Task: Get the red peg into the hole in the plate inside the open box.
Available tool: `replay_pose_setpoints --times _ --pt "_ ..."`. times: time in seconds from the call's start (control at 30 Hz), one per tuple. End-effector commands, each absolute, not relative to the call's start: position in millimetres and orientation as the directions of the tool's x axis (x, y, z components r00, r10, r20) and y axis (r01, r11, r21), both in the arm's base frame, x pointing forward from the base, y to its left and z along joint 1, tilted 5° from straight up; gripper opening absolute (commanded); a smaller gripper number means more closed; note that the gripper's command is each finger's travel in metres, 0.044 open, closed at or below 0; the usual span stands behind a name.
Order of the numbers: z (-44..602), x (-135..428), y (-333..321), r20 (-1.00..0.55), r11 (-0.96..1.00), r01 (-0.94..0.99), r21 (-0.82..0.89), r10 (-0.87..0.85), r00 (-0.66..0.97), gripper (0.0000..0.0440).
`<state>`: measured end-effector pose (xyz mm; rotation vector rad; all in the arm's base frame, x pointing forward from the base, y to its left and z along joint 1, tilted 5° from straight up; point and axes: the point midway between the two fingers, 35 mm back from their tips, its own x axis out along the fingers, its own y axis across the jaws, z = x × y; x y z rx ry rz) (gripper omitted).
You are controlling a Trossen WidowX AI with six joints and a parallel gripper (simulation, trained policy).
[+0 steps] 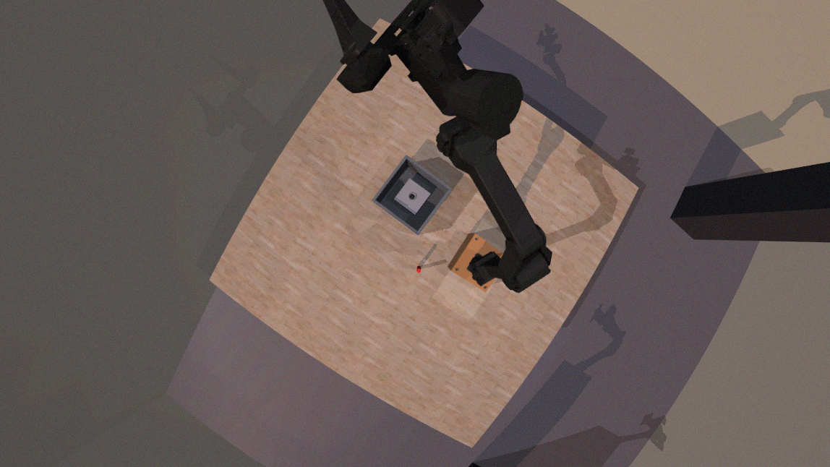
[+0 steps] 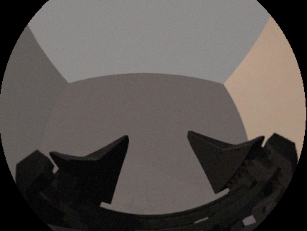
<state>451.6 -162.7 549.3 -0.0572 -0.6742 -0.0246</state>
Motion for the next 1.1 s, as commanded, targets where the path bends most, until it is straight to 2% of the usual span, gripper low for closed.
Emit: replay_pose_setpoints --times 0.0,0.07,0.53,1.07 --pt "543.0 455.3 -165.6 0.602 0.998 0.047 -0.028 -0.021 0.798 0.0417" --pt "529.7 462.3 -169.6 0.554 0.998 0.054 0.008 -0.049 0.831 0.044" --pt "427.5 493.0 -168.3 0.163 0.957 0.13 0.259 -0.176 0.971 0.044" --pt "305.2 483.0 -110.9 -0.344 0.854 0.312 0.416 -0.17 0.924 0.044"
